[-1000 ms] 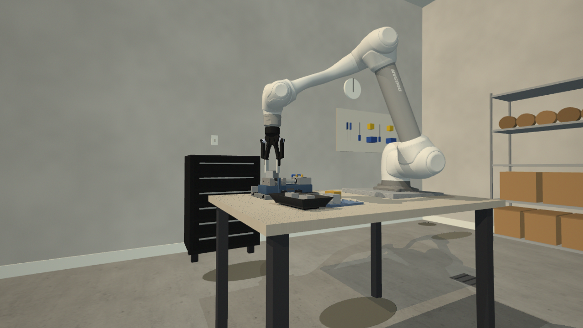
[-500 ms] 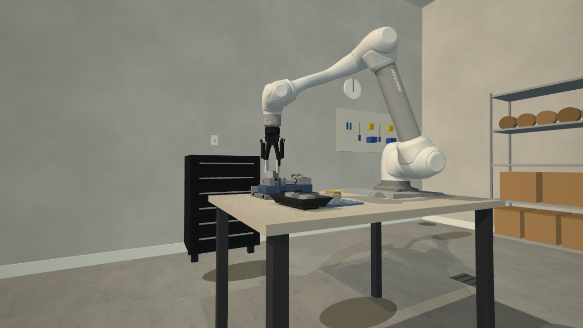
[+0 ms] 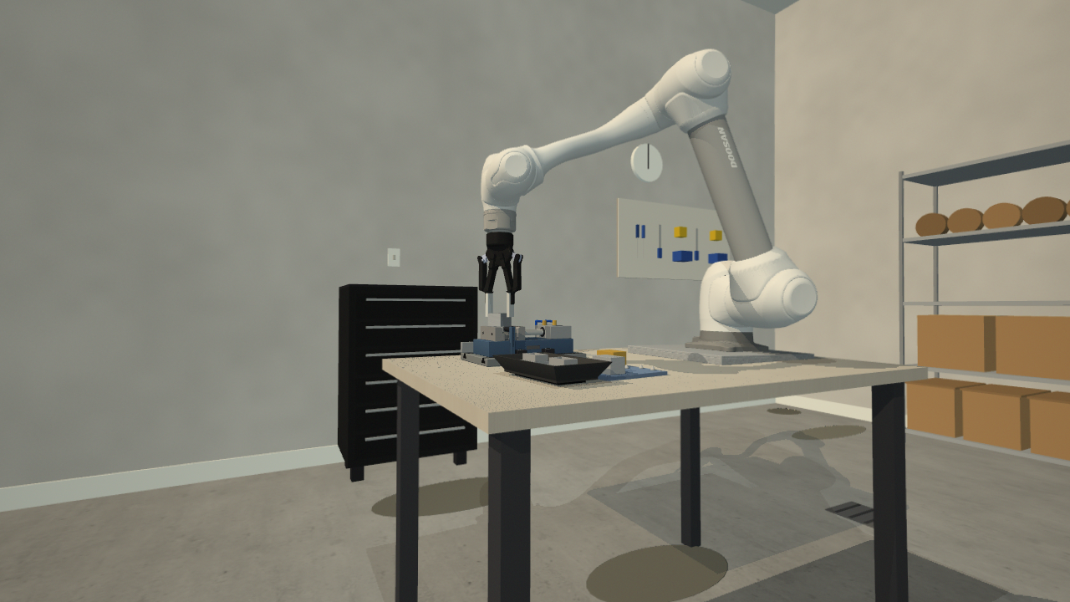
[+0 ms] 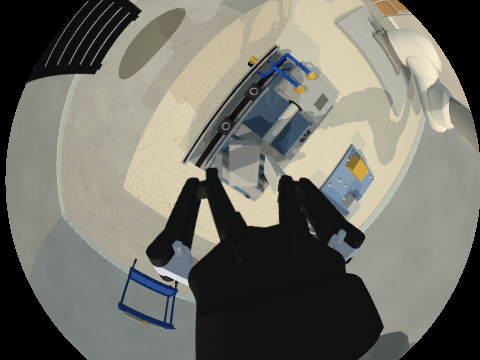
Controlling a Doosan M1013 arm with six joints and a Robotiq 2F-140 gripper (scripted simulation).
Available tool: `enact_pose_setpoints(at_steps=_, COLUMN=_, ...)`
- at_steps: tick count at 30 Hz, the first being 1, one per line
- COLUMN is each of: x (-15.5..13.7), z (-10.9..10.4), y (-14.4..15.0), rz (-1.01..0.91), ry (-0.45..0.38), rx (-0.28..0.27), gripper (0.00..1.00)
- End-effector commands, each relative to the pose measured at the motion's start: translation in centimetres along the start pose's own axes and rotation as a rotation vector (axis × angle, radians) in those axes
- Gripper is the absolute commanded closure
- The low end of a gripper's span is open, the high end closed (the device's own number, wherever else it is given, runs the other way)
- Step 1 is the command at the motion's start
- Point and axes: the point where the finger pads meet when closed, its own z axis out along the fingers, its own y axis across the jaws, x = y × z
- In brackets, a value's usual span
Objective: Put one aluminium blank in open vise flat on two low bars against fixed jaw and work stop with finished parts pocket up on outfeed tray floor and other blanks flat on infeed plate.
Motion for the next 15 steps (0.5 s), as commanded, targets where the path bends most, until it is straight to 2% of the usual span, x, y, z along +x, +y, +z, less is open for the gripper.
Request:
enact_pose_setpoints(at_steps=1, x=0.00, z=-0.01, y=0.00, rz=0.000, ry=0.000, rx=0.000, gripper=0.60)
enact_pose_setpoints(at_steps=9, x=0.00, z=-0.01, y=0.00, rz=0.000, ry=0.000, rx=0.000, gripper=0.60)
enact_pose_setpoints(at_steps=10, x=0.00, z=-0.01, y=0.00, rz=0.000, ry=0.000, rx=0.000, gripper=1.00)
enact_pose_setpoints(at_steps=15, x=0.00, z=-0.01, y=0.00, rz=0.000, ry=0.000, rx=0.000, gripper=1.00)
